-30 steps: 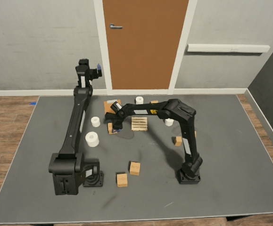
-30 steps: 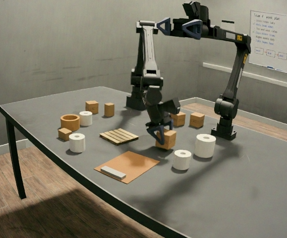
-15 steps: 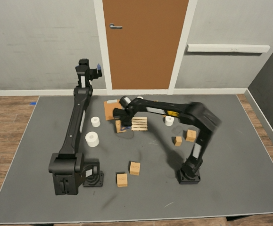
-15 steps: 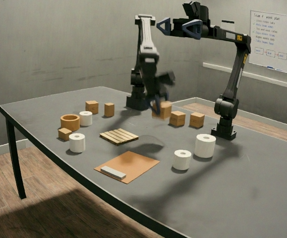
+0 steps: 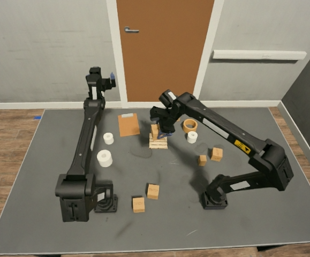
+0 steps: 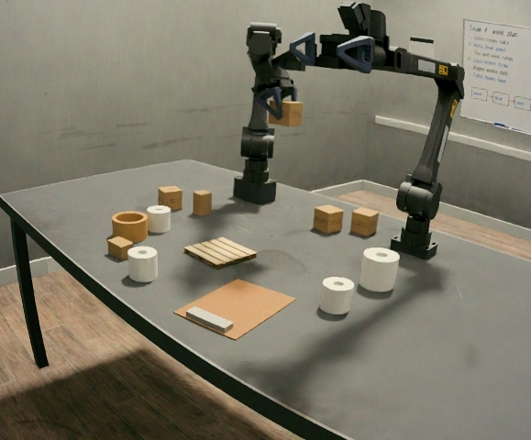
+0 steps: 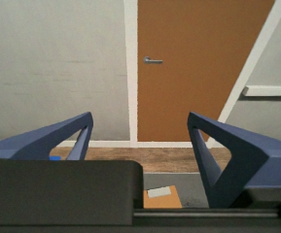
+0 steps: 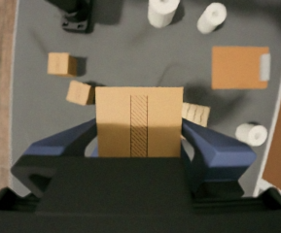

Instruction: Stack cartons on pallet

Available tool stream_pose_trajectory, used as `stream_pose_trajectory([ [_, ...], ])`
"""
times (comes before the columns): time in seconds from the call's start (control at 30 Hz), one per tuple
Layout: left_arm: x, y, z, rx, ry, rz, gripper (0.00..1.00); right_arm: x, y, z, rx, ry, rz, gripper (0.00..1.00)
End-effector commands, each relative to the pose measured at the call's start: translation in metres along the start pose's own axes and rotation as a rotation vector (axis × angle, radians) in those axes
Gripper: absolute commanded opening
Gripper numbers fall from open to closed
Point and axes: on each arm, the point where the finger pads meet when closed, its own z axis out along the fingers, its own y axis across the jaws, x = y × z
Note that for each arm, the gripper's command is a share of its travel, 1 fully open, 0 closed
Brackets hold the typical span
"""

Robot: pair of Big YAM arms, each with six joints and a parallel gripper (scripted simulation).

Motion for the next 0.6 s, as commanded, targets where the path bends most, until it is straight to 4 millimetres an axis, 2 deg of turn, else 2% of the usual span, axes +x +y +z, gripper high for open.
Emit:
stream_pose_trajectory([
  [0.0, -0.030, 0.000, -0.002, -0.002, -0.057, 0.014, 1.00, -0.017, 0.001, -0.047, 0.039, -0.032, -0.040, 0.55],
  [0.07, -0.030, 0.000, -0.002, -0.002, -0.057, 0.014, 1.00, -0.017, 0.004, -0.053, 0.037, -0.031, -0.037, 0.55],
  [0.2, -0.030, 0.000, -0.002, -0.002, -0.057, 0.014, 1.00, -0.018, 0.005, -0.049, 0.015, -0.018, -0.021, 0.55],
  [0.23, -0.030, 0.000, -0.002, -0.002, -0.057, 0.014, 1.00, -0.010, 0.004, -0.041, 0.014, -0.014, -0.010, 0.55],
  [0.33, -0.030, 0.000, -0.002, -0.002, -0.057, 0.014, 1.00, -0.010, 0.000, -0.042, 0.028, -0.027, -0.010, 0.55],
  [0.4, -0.030, 0.000, -0.002, -0.002, -0.057, 0.014, 1.00, -0.011, 0.001, -0.050, 0.062, -0.075, -0.020, 0.55],
  [0.43, -0.030, 0.000, -0.002, -0.002, -0.057, 0.014, 1.00, -0.004, 0.003, -0.041, 0.053, -0.092, -0.003, 0.55],
  [0.57, -0.030, 0.000, -0.002, -0.002, -0.057, 0.014, 1.00, -0.004, -0.001, -0.040, 0.088, -0.303, 0.055, 0.55],
])
